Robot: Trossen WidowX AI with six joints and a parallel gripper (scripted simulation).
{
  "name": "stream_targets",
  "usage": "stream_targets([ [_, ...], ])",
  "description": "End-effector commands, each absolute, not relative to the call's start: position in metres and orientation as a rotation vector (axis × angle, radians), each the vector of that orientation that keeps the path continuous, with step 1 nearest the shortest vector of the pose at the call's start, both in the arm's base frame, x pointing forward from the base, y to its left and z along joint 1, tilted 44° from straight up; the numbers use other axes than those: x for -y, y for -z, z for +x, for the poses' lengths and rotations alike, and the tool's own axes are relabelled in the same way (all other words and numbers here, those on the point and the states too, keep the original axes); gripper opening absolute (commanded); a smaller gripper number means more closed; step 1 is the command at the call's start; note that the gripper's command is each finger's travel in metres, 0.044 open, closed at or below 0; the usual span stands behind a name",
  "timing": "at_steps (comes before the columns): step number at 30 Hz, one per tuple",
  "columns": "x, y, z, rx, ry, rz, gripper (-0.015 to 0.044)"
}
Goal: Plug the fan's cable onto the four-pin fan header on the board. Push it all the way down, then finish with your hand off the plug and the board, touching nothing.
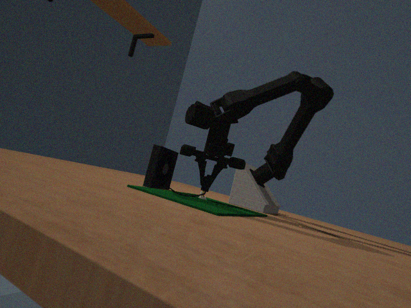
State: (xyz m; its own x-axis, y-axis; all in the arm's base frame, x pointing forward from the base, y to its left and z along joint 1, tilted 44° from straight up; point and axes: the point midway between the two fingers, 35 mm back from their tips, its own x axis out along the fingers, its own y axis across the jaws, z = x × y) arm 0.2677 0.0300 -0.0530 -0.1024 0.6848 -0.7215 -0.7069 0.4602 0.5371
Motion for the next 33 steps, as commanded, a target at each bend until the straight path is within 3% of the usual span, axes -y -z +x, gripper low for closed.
stream_targets([
  [1,-0.0309,0.0542,0.2675,-1.197,-1.168,-0.016,0.0],
  [33,-0.0398,0.0634,0.2663,-1.197,-1.168,-0.015,0.0],
])
